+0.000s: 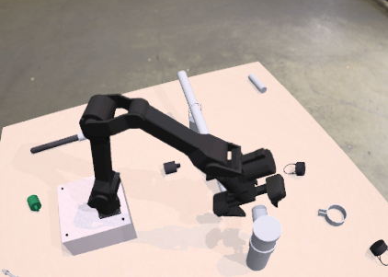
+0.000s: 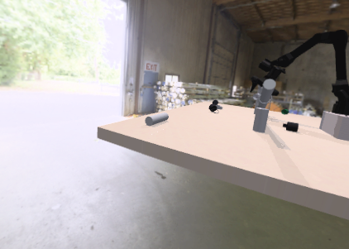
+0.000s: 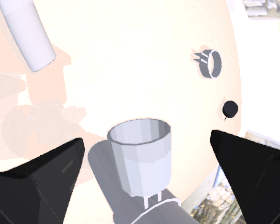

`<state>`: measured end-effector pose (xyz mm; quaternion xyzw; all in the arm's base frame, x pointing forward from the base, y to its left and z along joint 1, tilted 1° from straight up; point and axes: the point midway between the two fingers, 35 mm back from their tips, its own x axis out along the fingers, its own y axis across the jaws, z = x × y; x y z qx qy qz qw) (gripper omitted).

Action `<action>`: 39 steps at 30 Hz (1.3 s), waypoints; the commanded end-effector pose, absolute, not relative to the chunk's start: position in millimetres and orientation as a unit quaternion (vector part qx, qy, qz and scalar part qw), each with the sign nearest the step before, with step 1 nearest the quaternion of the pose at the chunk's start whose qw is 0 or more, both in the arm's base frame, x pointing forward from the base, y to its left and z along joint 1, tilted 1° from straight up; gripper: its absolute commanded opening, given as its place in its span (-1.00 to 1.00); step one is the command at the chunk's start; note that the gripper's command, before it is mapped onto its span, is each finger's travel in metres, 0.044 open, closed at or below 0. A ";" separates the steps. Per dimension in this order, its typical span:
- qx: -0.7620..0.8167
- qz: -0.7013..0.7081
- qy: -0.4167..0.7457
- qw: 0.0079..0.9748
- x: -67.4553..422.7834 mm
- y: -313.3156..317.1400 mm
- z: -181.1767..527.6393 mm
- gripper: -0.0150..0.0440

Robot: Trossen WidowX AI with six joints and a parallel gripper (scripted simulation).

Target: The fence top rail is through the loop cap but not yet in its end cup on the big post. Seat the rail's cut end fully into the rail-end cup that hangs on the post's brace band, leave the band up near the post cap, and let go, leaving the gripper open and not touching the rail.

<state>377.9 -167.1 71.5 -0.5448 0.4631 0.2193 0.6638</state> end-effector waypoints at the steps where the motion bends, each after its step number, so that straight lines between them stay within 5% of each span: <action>1: -0.546 0.221 0.461 0.664 381.2 -168.1 66.3 1.00; 17: -0.546 0.220 0.461 0.664 392.2 -172.9 43.4 1.00; 28: -0.546 0.220 0.461 0.664 392.6 -173.1 42.4 0.02; 39: -0.559 0.240 0.446 0.656 387.6 -171.4 42.1 -0.49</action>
